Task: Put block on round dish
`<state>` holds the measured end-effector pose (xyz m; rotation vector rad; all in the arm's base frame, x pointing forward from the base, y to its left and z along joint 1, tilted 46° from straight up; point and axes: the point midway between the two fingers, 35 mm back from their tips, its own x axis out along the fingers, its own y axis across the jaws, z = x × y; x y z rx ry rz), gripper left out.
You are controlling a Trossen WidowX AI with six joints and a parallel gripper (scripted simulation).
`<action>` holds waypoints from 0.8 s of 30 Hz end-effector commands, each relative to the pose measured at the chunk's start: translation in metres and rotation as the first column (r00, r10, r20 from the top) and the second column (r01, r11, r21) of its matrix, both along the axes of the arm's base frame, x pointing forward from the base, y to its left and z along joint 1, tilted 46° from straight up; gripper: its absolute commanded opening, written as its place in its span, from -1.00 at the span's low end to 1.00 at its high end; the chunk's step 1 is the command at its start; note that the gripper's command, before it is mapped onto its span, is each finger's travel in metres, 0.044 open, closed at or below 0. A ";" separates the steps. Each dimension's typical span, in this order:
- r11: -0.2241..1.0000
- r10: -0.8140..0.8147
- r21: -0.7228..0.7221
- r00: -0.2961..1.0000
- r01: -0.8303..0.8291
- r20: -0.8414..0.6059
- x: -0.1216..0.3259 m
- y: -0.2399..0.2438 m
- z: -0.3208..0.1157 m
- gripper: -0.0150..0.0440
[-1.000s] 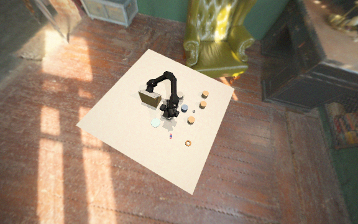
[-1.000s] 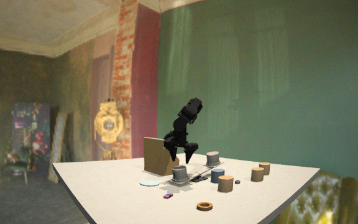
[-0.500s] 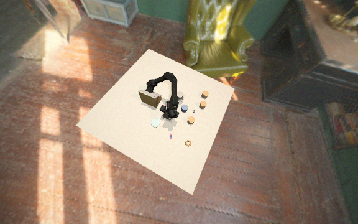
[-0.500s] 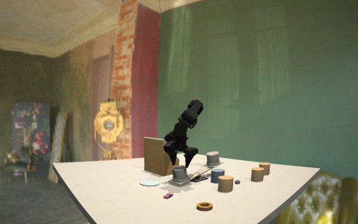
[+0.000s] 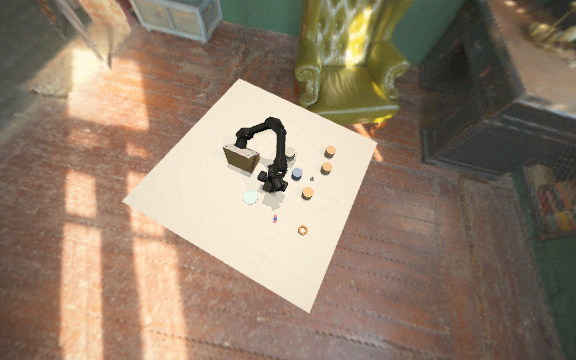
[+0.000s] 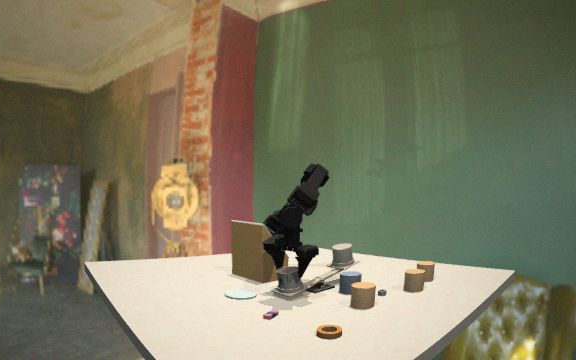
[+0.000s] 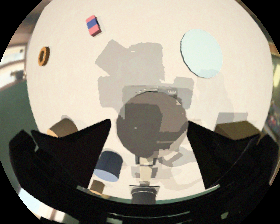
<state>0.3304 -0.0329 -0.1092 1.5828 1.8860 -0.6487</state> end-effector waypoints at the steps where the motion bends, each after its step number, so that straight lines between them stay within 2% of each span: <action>1: 1.000 -0.002 0.007 1.000 0.002 -0.012 -0.004 0.008 -0.006 1.00; 13: 1.000 -0.002 0.008 1.000 0.002 -0.012 -0.007 0.020 -0.017 1.00; 15: 1.000 -0.002 0.008 1.000 0.002 -0.012 -0.007 0.020 -0.017 0.82; 24: 1.000 -0.002 0.008 1.000 0.002 -0.012 -0.007 0.020 -0.017 0.62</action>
